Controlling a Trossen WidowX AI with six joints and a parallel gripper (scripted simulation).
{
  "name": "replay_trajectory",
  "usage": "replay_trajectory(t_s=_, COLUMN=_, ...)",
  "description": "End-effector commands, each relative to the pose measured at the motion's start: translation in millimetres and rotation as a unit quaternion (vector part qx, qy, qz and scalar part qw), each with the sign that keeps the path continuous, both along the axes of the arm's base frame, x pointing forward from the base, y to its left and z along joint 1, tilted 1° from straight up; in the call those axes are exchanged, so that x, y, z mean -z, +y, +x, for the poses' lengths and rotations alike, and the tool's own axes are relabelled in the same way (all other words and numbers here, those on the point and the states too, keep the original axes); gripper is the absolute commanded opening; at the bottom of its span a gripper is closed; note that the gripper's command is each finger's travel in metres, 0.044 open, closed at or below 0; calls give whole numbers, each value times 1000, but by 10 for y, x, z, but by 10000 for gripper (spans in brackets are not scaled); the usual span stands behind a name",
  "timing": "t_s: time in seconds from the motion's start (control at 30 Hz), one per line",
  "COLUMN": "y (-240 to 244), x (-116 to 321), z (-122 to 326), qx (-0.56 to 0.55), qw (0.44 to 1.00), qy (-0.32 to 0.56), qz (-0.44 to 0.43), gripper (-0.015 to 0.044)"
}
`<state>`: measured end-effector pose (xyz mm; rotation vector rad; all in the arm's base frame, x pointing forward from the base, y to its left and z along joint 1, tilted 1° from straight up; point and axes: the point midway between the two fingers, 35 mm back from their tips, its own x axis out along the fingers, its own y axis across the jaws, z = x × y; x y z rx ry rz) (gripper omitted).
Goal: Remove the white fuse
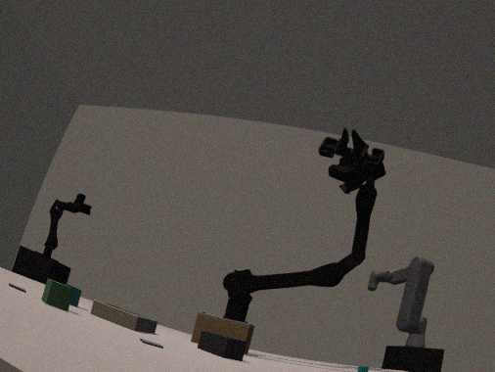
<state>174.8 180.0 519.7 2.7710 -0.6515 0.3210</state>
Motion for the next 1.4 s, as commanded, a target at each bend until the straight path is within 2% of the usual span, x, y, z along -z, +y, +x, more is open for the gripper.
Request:
replay_trajectory(t_s=0.0, y=-577, x=-240, z=-320, qx=-58, qw=976, qy=-90, qz=191, gripper=63)
replay_trajectory(t_s=0.13, y=-1172, x=-346, z=-501, qx=-112, qw=904, qy=-163, qz=380, gripper=63)
replay_trajectory(t_s=0.3, y=-1868, x=-264, z=-521, qx=-145, qw=774, qy=-221, qz=575, gripper=63)
replay_trajectory(t_s=0.5, y=-2598, x=53, z=-271, qx=-137, qw=569, qy=-262, qz=768, gripper=63)
replay_trajectory(t_s=0.67, y=-3038, x=446, z=85, qx=-92, qw=382, qy=-280, qz=876, gripper=63)
replay_trajectory(t_s=0.9, y=-3265, x=1145, z=689, qx=13, qw=143, qy=-281, qz=949, gripper=63)
replay_trajectory(t_s=1.03, y=-3227, x=1465, z=938, qx=67, qw=60, qy=-278, qz=956, gripper=63)
replay_trajectory(t_s=1.13, y=-3217, x=1792, z=1134, qx=127, qw=-16, qy=-291, qz=948, gripper=63)
replay_trajectory(t_s=1.27, y=-3092, x=2442, z=1437, qx=243, qw=-136, qy=-325, qz=904, gripper=63)
replay_trajectory(t_s=1.37, y=-2956, x=2855, z=1567, qx=314, qw=-192, qy=-353, qz=860, gripper=63)
